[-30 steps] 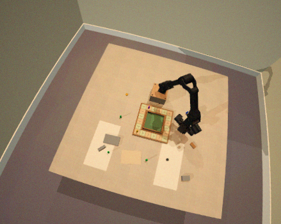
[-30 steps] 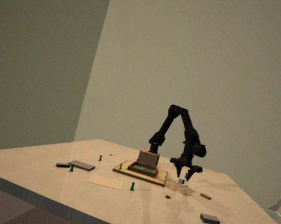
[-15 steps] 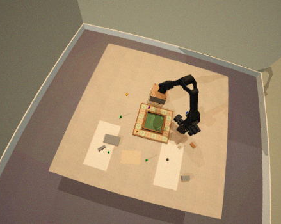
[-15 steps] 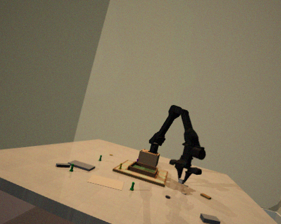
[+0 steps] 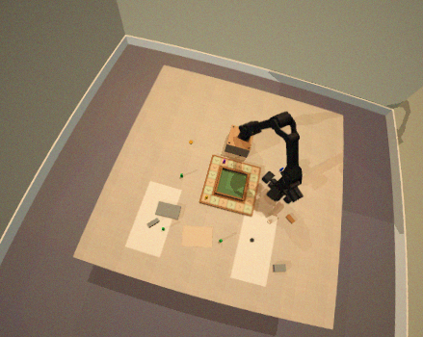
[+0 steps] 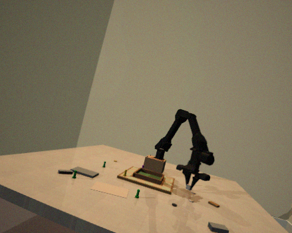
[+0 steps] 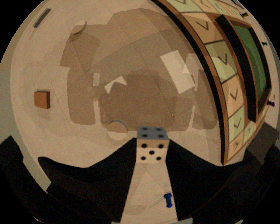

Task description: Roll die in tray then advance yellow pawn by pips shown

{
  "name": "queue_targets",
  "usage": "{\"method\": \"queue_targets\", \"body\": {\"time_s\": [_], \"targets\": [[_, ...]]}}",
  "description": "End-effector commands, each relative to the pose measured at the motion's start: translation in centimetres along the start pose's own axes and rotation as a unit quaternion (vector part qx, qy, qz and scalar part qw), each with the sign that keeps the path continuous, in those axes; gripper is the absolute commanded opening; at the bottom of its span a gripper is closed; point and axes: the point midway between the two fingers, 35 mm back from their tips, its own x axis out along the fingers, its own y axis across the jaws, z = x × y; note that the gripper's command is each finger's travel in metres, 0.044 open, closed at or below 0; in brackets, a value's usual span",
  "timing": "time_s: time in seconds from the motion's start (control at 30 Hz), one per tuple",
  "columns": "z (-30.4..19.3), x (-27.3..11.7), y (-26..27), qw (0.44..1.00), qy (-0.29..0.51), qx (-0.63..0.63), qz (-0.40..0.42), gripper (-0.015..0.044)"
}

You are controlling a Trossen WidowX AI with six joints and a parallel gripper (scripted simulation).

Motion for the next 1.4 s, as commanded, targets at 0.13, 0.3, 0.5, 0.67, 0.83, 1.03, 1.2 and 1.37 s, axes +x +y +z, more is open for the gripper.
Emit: {"method": "queue_targets", "body": {"time_s": [0.13, 0.3, 0.5, 0.67, 0.83, 1.03, 1.2, 1.37], "targets": [[0.0, -5.6, 1.1, 1.000, -0.001, 0.003, 0.010, 0.0000], [-0.2, -9.4, 0.9, 1.000, 0.000, 0.011, 0.006, 0.0000], [-0.4, -11.3, 0.6, 1.000, 0.001, 0.014, 0.004, 0.0000], [0.4, -11.1, 0.1, 1.000, 0.000, 0.004, 0.004, 0.0000], [2.9, -10.7, -1.6, 1.000, -0.002, -0.028, 0.004, 0.0000], [5.5, -10.2, -3.9, 0.998, -0.006, -0.067, 0.002, 0.0000], [7.4, -9.9, -6.1, 0.995, -0.010, -0.100, -0.001, 0.0000], [9.1, -9.4, -8.3, 0.991, -0.010, -0.131, -0.003, 0.0000]]}}
